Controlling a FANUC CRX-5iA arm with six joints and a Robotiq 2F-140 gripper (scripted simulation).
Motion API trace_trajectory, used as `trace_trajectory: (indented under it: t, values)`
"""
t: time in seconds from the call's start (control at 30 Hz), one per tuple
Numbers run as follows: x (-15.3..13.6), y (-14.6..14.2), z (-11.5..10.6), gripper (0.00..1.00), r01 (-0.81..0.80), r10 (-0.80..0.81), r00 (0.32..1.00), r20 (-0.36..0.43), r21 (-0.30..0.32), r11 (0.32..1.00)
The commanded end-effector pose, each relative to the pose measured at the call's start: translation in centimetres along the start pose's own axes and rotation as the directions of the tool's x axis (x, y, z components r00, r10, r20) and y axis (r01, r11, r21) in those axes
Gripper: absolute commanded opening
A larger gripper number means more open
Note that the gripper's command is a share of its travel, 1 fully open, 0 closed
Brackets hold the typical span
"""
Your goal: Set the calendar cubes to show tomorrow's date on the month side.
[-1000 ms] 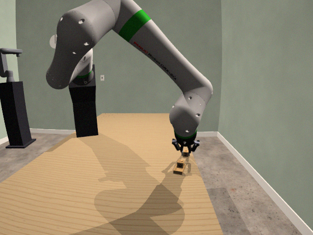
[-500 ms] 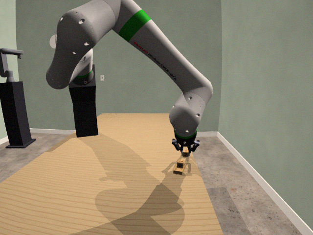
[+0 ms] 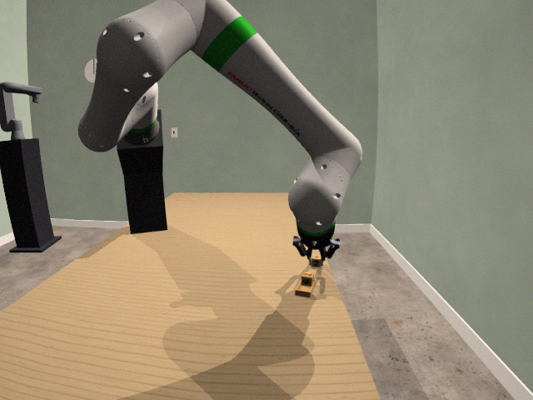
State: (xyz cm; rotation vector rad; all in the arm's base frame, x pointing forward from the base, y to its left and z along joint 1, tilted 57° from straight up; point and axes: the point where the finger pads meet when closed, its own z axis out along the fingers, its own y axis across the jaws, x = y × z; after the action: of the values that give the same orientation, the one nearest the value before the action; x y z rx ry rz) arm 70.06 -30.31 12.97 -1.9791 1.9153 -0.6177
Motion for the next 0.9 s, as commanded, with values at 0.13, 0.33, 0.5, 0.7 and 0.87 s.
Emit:
trace_trajectory:
  t: [0.13,0.33,0.5,0.7,0.87]
  values:
    - [-0.02,-0.02,-0.01,0.24,0.000,0.000,1.000,0.000,0.000,1.000]
    - [-0.02,-0.02,-0.01,0.24,0.000,0.000,1.000,0.000,0.000,1.000]
    - [-0.02,-0.02,-0.01,0.24,0.000,0.000,1.000,0.000,0.000,1.000]
    - [-0.02,-0.02,-0.01,0.24,0.000,0.000,1.000,0.000,0.000,1.000]
    - [-0.02,-0.02,-0.01,0.26,0.000,0.000,1.000,0.000,0.000,1.000]
